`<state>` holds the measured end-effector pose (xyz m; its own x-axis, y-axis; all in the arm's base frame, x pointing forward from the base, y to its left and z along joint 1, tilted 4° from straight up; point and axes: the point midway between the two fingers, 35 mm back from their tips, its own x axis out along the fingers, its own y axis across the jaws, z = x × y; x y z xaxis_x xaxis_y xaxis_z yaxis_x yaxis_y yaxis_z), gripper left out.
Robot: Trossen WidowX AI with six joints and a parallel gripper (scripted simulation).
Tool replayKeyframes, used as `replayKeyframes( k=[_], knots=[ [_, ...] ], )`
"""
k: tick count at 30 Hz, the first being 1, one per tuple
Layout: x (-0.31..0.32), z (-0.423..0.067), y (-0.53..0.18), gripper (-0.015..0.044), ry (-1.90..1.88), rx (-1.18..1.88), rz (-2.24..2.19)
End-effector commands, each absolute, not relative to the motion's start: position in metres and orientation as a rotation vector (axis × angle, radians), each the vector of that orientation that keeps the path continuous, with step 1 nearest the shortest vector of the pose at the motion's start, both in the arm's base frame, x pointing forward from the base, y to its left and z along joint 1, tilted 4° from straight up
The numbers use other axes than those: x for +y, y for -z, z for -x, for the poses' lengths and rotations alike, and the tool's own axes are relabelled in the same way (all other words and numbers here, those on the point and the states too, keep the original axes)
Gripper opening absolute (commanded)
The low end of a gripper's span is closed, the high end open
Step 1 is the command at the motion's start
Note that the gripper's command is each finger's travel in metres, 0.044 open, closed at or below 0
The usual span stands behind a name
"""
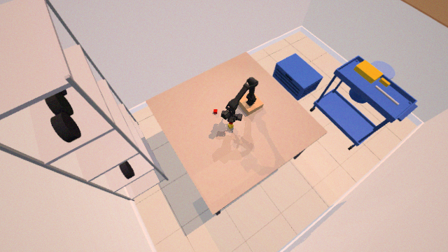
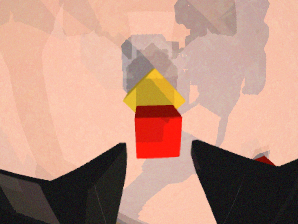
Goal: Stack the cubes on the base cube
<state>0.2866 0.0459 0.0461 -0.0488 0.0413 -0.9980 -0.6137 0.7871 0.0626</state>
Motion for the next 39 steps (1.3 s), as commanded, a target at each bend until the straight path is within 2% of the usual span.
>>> replayKeyframes(
  k=[1, 2, 4, 5, 15, 25, 35, 39],
  knots=[
    [0.046, -0.288, -0.05, 0.0205, -0.565, 1.529, 0.481],
    [0.046, -0.288, -0.05, 0.0205, -0.565, 1.529, 0.481],
    [0.041, -0.29, -0.048, 0.0258, -0.53, 1.547, 0.445],
    [0.034, -0.293, -0.049, 0.0265, -0.488, 1.557, 0.405],
    [-0.055, -0.322, -0.063, 0.0265, 0.03, 1.609, -0.084],
    [-0.155, -0.32, -0.076, 0.0265, 0.538, 1.546, -0.564],
    [-0.162, -0.319, -0.075, 0.0265, 0.572, 1.537, -0.596],
    [-0.161, -0.319, -0.04, 0.0265, 0.572, 1.537, -0.596]
  ],
)
